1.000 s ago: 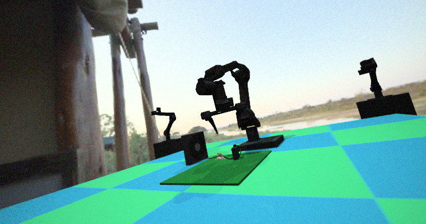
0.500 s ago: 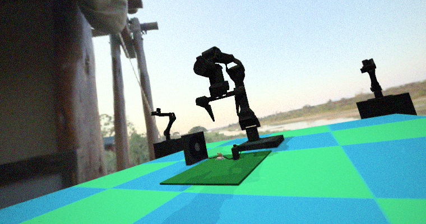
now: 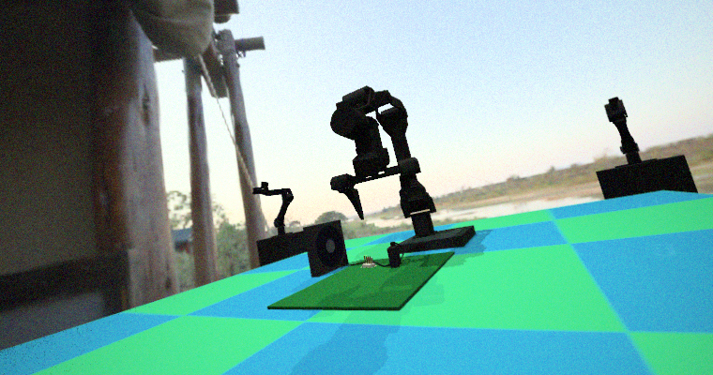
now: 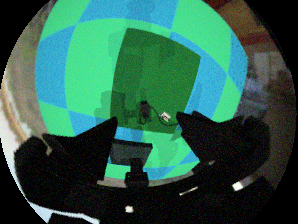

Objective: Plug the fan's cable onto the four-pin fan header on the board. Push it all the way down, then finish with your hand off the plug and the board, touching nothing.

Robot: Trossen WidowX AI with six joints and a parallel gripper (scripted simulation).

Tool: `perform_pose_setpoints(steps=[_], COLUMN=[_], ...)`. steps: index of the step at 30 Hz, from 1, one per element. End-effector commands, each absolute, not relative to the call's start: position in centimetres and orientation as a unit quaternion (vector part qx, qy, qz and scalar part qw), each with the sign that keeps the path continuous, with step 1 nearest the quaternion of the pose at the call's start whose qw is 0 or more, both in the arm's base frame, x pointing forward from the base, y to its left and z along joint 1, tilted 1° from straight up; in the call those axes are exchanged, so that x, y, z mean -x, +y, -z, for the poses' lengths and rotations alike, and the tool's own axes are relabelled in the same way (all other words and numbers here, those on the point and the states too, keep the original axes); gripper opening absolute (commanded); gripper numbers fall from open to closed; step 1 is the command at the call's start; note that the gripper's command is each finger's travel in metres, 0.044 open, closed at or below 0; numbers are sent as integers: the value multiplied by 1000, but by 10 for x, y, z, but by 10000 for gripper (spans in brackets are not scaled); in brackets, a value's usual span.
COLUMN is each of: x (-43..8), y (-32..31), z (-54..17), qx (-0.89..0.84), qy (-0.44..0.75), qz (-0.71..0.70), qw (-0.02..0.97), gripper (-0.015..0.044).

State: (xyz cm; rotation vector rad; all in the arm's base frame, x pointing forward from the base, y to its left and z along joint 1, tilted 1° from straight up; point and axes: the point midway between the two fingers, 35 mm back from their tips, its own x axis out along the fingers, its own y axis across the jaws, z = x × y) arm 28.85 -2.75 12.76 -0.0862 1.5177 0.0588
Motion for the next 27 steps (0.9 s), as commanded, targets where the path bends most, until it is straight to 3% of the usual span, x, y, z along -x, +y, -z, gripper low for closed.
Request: perform_pose_setpoints(steps=[1,27], x=[-282,-284], y=[-29,-29], z=[-84,-50], qx=[38,38], qy=[698,698], qz=[-24,-24], qw=[715,715], gripper=[440,440])
